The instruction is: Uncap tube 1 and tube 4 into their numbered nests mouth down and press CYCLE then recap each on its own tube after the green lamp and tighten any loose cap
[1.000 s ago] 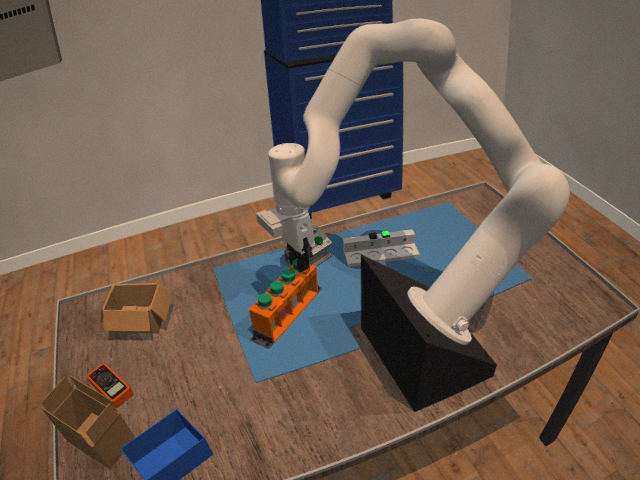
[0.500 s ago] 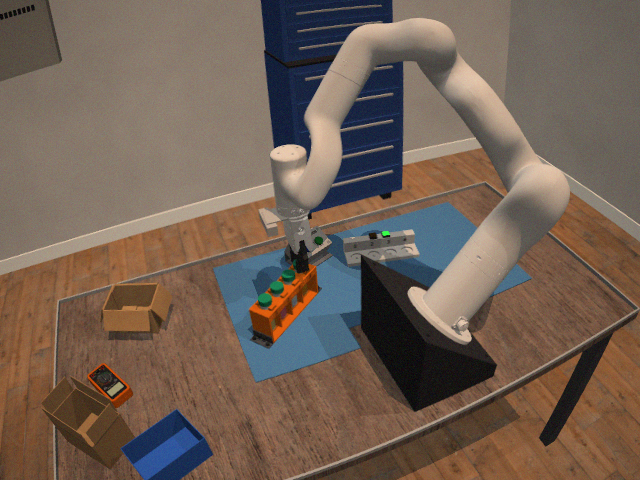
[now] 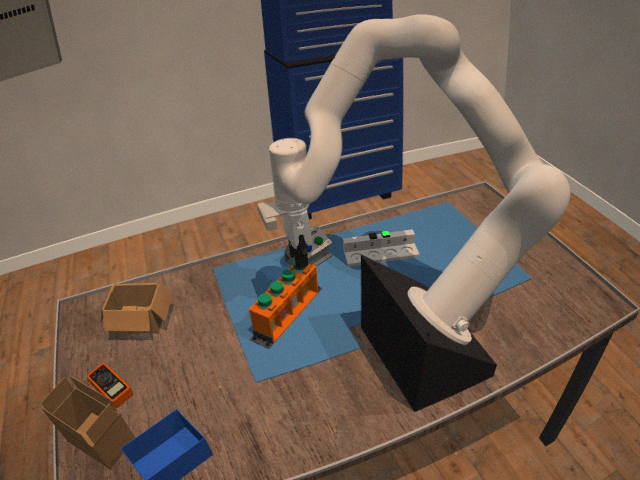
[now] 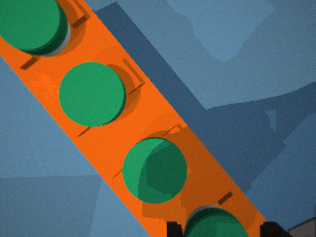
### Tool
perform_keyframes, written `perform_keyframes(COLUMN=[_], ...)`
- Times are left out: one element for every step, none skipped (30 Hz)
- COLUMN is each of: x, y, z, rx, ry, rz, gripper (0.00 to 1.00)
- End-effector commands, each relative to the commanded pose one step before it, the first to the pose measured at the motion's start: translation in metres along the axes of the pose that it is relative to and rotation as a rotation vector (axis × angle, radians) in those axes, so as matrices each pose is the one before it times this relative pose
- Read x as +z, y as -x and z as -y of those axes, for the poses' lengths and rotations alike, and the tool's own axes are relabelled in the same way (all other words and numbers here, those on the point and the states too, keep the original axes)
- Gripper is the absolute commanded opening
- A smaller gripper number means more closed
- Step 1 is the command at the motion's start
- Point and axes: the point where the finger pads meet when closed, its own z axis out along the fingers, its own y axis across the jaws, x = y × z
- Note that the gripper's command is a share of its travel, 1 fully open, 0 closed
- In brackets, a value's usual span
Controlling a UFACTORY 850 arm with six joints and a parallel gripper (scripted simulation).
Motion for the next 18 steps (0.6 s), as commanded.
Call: perform_keyframes(x=[-0.01193, -0.00300, -0.00300, -0.00300, -0.00300, -0.00300, -0.00300, -0.00100, 0.00000, 0.00002, 0.00000, 0.00000, 0.00001, -0.00005, 0.00001, -0.00001, 0.00001, 0.00001], y=[-0.00060, 0.00000, 0.00000, 0.00000, 0.00000, 0.00000, 0.00000, 0.00000, 0.00000, -0.00640, 0.00000, 0.00000, -0.00683, -0.00726, -0.00753, -0.00001, -0.00780, -0.00802], z=[-0.00075, 0.00000, 0.00000, 0.00000, 0.00000, 0.00000, 0.00000, 0.00000, 0.00000, 0.00534, 0.00000, 0.00000, 0.00478, 0.00415, 0.00358, -0.00001, 0.00294, 0.00228], rx=[0.00062, 0.00000, 0.00000, 0.00000, 0.00000, 0.00000, 0.00000, 0.00000, 0.00000, -0.08333, 0.00000, 0.00000, -0.08333, -0.08334, -0.08333, 0.00000, -0.08333, -0.06892], ry=[0.00118, 0.00000, 0.00000, 0.00000, 0.00000, 0.00000, 0.00000, 0.00000, 0.00000, 0.00000, 0.00000, 0.00000, 0.00000, -0.00004, 0.00001, -0.00001, 0.00001, 0.00073], rz=[-0.00153, -0.00001, -0.00001, -0.00001, -0.00001, -0.00001, -0.00001, 0.00000, 0.00000, -0.00004, 0.00000, 0.00000, -0.00004, -0.00001, -0.00003, 0.00000, -0.00003, -0.00001], gripper=[0.46, 0.46, 0.46, 0.46, 0.46, 0.46, 0.46, 0.46, 0.46, 0.46, 0.46, 0.46, 0.46, 0.46, 0.46, 0.46, 0.46, 0.46])
